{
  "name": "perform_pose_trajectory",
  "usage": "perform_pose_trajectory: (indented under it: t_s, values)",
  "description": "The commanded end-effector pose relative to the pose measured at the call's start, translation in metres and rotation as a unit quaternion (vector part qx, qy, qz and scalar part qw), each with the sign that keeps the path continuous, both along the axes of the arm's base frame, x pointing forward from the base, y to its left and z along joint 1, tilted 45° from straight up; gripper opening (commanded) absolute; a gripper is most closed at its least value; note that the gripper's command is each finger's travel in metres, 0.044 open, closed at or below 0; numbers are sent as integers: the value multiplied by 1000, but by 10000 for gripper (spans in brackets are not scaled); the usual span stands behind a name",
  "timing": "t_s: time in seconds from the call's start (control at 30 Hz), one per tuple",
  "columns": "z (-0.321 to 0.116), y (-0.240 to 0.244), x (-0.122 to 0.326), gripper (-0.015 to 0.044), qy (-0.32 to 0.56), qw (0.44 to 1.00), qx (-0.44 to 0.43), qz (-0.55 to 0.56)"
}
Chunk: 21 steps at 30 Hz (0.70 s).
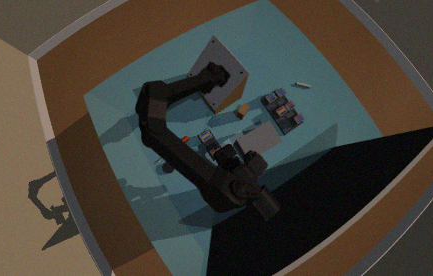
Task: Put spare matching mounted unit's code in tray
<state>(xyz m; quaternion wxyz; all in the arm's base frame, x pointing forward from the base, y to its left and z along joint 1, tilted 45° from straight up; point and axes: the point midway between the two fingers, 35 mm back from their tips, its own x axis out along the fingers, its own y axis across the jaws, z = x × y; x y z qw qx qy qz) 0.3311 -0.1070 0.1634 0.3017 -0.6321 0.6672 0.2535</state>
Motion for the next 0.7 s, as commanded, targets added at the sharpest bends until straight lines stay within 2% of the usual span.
perform_pose_trajectory:
  t_s: [0.0,0.67]
  values:
    - [16,-14,-12,0,3,1000,-8,2]
    - [7,-27,-11,0,3,1000,-7,2]
